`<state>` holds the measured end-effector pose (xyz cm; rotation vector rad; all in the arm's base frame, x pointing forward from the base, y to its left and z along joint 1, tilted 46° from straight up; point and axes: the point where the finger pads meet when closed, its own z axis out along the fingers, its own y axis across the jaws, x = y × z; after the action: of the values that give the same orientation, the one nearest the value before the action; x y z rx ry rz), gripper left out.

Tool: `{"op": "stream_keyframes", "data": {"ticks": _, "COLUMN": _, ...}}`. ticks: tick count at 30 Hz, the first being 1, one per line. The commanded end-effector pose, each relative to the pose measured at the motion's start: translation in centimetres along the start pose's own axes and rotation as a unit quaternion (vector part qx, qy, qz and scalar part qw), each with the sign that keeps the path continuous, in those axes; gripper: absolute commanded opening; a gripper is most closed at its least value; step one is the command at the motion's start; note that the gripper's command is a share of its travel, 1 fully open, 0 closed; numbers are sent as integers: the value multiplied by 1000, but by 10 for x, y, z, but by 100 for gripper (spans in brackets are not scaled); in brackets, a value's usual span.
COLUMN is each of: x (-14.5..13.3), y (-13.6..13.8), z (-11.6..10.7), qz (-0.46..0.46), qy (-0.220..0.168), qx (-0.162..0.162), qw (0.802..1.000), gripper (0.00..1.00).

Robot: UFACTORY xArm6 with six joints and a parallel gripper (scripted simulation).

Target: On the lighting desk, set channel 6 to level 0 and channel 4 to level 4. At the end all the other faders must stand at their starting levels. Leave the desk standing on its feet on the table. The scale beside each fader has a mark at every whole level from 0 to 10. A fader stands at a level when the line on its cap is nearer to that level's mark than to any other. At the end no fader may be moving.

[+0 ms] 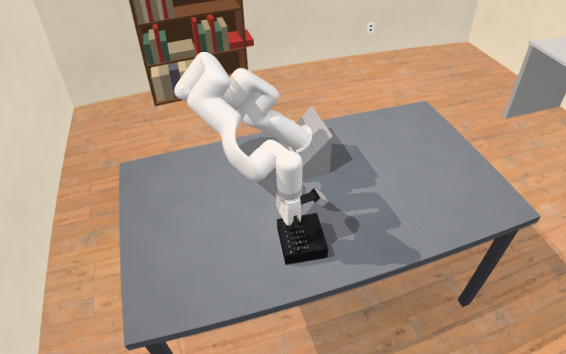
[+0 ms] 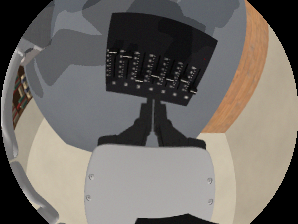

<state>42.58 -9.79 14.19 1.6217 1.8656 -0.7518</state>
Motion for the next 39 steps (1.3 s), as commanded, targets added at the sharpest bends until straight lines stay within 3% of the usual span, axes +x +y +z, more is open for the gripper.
{"op": "stream_keyframes", "data": {"ticks": 1, "x": 3, "y": 5, "z": -1, "qz": -113, "qy": 3, "qx": 0, "qw": 994, "gripper": 0}}
{"op": "stream_keyframes", "data": {"ticks": 6, "x": 5, "y": 8, "z": -1, "qz": -204, "qy": 3, "qx": -1, "qw": 979, "gripper": 0}}
{"op": "stream_keyframes", "data": {"ticks": 13, "x": 13, "y": 18, "z": 0, "qz": -374, "qy": -1, "qx": -3, "qw": 927, "gripper": 0}}
{"op": "stream_keyframes", "data": {"ticks": 19, "x": 21, "y": 27, "z": 0, "qz": -505, "qy": -7, "qx": -5, "qw": 863, "gripper": 0}}
{"op": "stream_keyframes", "data": {"ticks": 21, "x": 21, "y": 27, "z": 0, "qz": -505, "qy": -7, "qx": -5, "qw": 863, "gripper": 0}}
{"op": "stream_keyframes", "data": {"ticks": 22, "x": 22, "y": 28, "z": 0, "qz": -565, "qy": -8, "qx": -5, "qw": 825, "gripper": 0}}
{"op": "stream_keyframes", "data": {"ticks": 27, "x": 29, "y": 35, "z": 1, "qz": -650, "qy": -13, "qx": -6, "qw": 759, "gripper": 0}}
{"op": "stream_keyframes", "data": {"ticks": 36, "x": 39, "y": 45, "z": 2, "qz": -799, "qy": -20, "qx": -5, "qw": 601, "gripper": 0}}
{"op": "stream_keyframes", "data": {"ticks": 38, "x": 39, "y": 45, "z": 2, "qz": -799, "qy": -20, "qx": -5, "qw": 601, "gripper": 0}}
{"op": "stream_keyframes", "data": {"ticks": 39, "x": 40, "y": 46, "z": 2, "qz": -839, "qy": -21, "qx": -4, "qw": 543, "gripper": 0}}
